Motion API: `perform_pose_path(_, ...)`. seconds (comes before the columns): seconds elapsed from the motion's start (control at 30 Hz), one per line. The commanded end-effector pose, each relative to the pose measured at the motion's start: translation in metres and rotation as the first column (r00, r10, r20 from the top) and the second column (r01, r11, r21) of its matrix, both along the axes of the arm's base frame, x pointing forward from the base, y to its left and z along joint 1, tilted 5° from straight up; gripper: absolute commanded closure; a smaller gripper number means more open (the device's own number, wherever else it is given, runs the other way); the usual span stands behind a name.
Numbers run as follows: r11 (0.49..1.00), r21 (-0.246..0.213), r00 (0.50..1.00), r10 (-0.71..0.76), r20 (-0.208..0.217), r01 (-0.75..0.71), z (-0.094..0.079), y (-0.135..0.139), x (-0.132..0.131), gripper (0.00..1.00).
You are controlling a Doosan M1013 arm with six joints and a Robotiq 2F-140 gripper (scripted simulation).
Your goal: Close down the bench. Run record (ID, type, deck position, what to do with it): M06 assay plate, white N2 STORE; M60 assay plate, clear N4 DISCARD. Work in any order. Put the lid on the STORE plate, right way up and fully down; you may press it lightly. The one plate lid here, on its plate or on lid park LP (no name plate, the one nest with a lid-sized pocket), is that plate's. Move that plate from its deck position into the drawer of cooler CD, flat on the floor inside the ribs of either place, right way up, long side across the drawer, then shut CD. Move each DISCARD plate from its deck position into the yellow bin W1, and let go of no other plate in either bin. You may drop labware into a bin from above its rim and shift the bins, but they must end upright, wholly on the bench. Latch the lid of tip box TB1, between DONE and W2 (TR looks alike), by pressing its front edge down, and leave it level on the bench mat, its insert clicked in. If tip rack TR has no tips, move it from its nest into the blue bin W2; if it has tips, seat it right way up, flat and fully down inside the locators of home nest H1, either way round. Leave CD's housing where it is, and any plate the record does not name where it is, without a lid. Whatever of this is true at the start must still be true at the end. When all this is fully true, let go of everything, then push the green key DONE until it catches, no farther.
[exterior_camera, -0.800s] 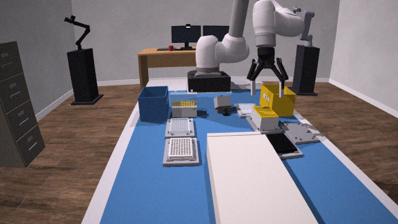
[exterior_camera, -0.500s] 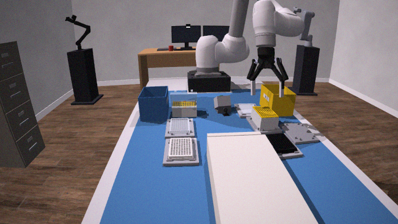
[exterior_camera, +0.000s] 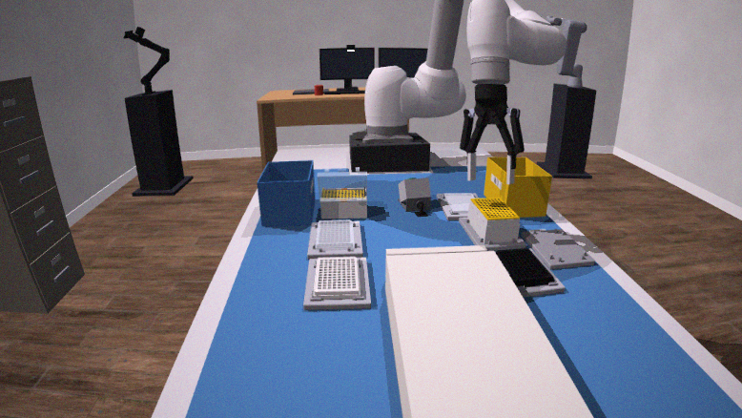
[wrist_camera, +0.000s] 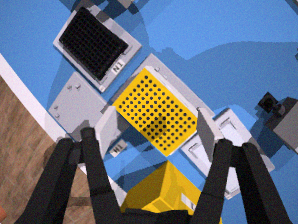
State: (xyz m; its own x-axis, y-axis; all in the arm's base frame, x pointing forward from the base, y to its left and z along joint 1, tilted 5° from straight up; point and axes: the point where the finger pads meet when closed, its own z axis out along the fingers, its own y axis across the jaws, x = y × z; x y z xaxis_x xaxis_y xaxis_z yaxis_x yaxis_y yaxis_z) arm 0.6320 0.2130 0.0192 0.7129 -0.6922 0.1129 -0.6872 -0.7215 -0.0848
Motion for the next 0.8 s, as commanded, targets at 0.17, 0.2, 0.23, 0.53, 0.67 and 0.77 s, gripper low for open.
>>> perform_pose_path(0.17, 0.989, -0.023, 0.989, 0.144, -0.046, -0.145, 0.018, -0.036, 0.001, 1.00)
perform_pose_path(0.2, 0.989, -0.023, 0.989, 0.144, -0.046, -0.145, 0.018, -0.036, 0.001, 1.00)
perform_pose_path(0.23, 0.984, -0.027, 0.983, 0.175, -0.056, -0.177, 0.021, -0.040, 0.001, 1.00)
perform_pose_path(0.53, 0.945, -0.034, 0.942, 0.320, -0.104, -0.324, 0.038, -0.070, 0.000, 1.00)
perform_pose_path(0.67, 0.923, -0.032, 0.918, 0.376, -0.123, -0.382, 0.045, -0.083, -0.001, 1.00)
perform_pose_path(0.77, 0.898, -0.026, 0.891, 0.431, -0.142, -0.439, 0.052, -0.095, -0.003, 1.00)
